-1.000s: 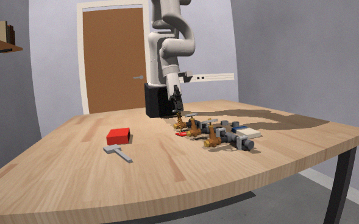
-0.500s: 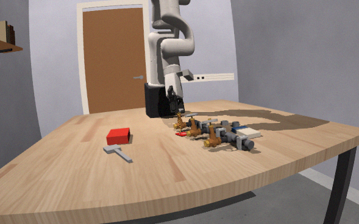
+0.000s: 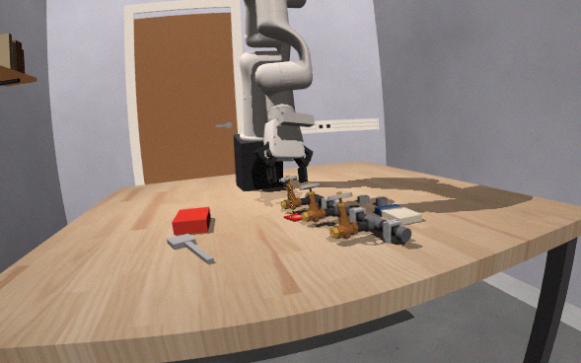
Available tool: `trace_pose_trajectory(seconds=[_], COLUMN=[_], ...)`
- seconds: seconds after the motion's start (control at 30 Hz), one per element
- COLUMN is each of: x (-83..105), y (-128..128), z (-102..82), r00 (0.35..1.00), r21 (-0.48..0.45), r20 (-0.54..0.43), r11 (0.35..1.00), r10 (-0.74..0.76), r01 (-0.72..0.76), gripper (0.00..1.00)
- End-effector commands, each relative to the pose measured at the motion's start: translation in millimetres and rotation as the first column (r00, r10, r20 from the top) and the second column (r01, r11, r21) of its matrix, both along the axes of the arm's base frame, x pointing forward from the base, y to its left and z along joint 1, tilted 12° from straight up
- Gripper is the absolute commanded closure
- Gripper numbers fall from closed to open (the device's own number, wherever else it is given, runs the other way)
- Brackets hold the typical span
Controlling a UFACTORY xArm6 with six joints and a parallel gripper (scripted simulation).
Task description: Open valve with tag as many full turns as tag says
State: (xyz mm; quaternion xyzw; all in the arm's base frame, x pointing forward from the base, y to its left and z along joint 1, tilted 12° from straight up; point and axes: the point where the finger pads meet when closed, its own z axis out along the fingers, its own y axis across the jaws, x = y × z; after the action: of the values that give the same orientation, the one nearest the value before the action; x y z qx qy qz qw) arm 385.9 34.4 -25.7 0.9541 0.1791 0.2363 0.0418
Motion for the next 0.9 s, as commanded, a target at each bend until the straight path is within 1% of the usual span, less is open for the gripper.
trace_pose_trajectory(seconds=[0.0, 0.07, 0.1, 0.17, 0.23, 0.4, 0.57, 0.63, 0.67, 0.77, 0.87], x=[0.6, 0.6, 0.6, 0.6, 0.6, 0.6, 0.6, 0.6, 0.6, 0.6, 0.6], y=[-0.1, -0.1, -0.1, -0.1, -0.1, -0.1, -0.1, -0.1, -0.1, -0.1, -0.1], z=[0.6, 0.6, 0.6, 0.6, 0.6, 0.6, 0.6, 0.6, 0.6, 0.6, 0.6], r00=[0.973, 0.973, 0.935, 0.910, 0.872, 0.733, 0.558, 0.558, 0.450, 0.366, 0.250], r21=[0.154, 0.154, 0.216, 0.237, 0.267, 0.340, 0.392, 0.392, 0.414, 0.421, 0.428], r20=[-0.022, -0.022, -0.050, -0.066, -0.090, -0.169, -0.263, -0.263, -0.322, -0.365, -0.429], r11=[0.961, 0.961, 0.910, 0.880, 0.832, 0.659, 0.442, 0.442, 0.304, 0.199, 0.049], r10=[-0.228, -0.228, -0.352, -0.408, -0.481, -0.659, -0.787, -0.787, -0.833, -0.856, -0.868], r01=[0.229, 0.229, 0.354, 0.412, 0.486, 0.671, 0.807, 0.807, 0.858, 0.885, 0.902], gripper=[0.00, 0.00, 0.00, 0.00, 0.00, 0.00, 0.00, 0.00, 0.00, 0.00, 0.00])
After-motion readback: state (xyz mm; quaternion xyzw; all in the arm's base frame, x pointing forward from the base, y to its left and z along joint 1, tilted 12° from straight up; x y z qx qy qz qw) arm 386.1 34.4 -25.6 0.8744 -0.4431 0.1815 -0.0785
